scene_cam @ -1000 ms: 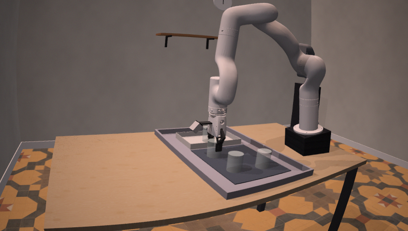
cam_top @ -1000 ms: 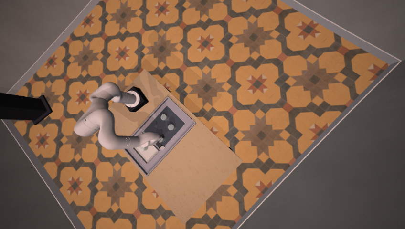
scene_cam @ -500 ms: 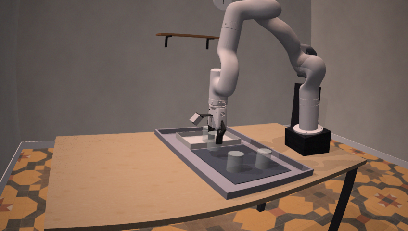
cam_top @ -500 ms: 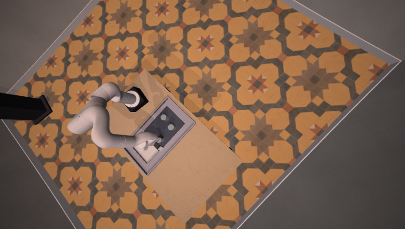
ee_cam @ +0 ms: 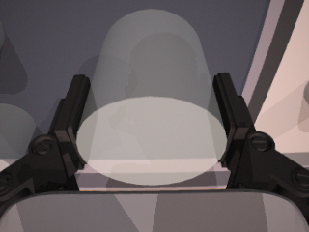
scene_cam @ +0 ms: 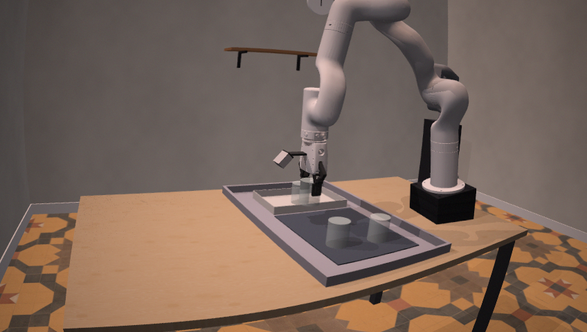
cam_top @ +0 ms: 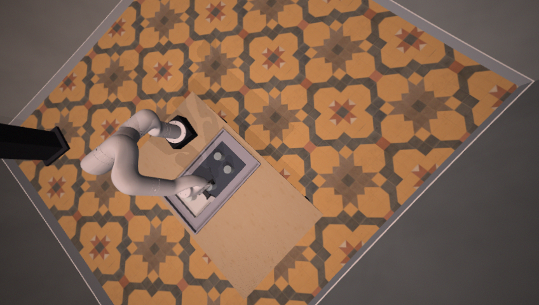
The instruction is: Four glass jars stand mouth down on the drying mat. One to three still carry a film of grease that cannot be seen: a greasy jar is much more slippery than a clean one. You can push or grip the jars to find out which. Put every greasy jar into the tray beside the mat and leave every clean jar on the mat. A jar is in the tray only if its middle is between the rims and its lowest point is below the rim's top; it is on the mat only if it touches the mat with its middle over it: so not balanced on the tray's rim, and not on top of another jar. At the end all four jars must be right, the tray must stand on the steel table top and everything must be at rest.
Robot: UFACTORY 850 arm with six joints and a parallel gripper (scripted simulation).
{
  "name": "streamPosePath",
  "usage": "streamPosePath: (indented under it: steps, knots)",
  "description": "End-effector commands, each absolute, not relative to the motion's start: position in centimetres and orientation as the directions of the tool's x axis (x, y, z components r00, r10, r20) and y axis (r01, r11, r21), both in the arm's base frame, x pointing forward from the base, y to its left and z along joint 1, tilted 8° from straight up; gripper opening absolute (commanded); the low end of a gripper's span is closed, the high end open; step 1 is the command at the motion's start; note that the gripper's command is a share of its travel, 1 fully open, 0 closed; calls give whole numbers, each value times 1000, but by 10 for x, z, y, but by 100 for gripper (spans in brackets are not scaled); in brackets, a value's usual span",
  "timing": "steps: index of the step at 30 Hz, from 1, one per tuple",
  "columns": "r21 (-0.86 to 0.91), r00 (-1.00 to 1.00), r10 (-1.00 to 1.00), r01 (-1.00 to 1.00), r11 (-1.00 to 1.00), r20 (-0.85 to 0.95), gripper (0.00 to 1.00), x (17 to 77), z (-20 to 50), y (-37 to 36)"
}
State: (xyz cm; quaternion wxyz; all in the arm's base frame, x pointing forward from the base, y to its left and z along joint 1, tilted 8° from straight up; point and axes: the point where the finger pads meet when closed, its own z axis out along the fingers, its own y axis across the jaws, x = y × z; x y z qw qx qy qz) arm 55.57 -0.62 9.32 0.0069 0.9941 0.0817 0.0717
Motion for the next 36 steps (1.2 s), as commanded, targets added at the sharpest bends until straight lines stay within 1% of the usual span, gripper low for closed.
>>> streamPosePath:
  steps: [1,26,36]
  knots:
    - [26,976,163,161,-987,143,0,556,97,-6]
    - [26,976,163,161,-987,143,0,547,156,-6]
    - [26,976,163,161,-987,143,0,553,157,-32]
